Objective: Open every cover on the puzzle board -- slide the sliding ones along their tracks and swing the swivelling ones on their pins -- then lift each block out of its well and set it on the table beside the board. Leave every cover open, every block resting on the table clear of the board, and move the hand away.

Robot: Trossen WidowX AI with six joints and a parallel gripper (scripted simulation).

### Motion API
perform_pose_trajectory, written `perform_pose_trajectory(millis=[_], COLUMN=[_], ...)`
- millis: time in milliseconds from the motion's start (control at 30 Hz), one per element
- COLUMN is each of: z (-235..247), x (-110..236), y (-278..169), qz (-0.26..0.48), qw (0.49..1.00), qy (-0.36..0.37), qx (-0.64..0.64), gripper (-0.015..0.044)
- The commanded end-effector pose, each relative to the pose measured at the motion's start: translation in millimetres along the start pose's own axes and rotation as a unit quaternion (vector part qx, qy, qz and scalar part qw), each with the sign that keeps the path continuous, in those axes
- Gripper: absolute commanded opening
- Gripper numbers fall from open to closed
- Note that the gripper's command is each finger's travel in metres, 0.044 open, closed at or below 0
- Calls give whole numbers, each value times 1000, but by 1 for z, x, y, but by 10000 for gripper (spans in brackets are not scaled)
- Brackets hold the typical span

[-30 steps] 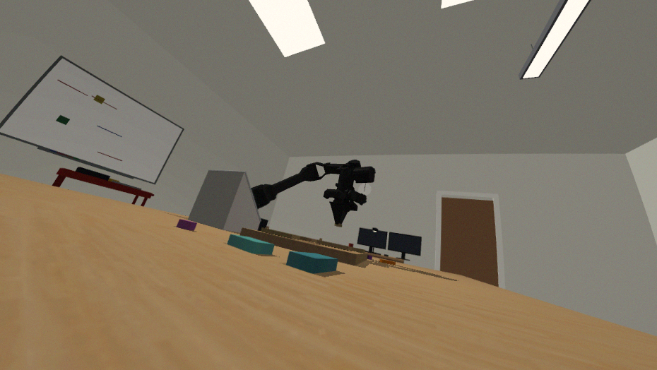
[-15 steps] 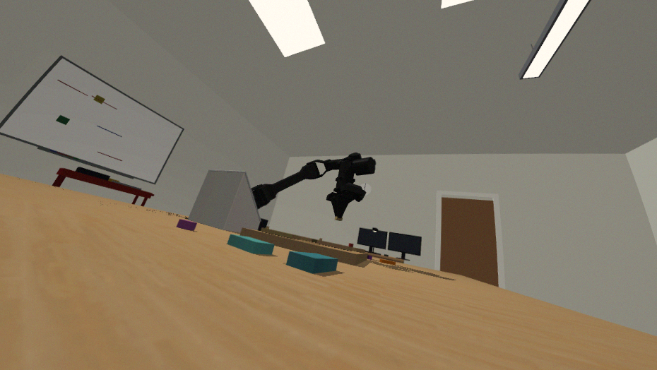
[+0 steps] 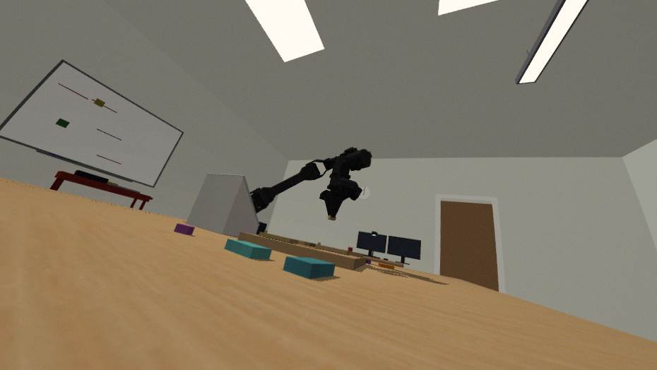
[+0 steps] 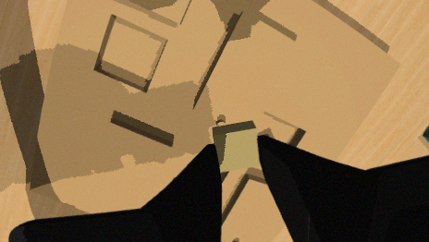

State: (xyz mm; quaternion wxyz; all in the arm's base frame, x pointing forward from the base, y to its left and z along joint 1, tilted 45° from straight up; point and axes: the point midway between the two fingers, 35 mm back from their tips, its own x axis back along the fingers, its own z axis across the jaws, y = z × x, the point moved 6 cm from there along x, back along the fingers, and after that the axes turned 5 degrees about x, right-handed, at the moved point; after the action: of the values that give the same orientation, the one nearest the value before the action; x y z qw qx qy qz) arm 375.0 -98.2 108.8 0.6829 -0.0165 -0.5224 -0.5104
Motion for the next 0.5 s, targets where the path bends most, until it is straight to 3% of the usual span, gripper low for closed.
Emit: perform_pose_trajectory(millis=[0, 467], z=[-10, -42], x=[0, 2], y=[-9, -54], qz=[4, 7], qw=[1000, 1000], qy=[-2, -5], qx=[4, 3], gripper=[80, 80])
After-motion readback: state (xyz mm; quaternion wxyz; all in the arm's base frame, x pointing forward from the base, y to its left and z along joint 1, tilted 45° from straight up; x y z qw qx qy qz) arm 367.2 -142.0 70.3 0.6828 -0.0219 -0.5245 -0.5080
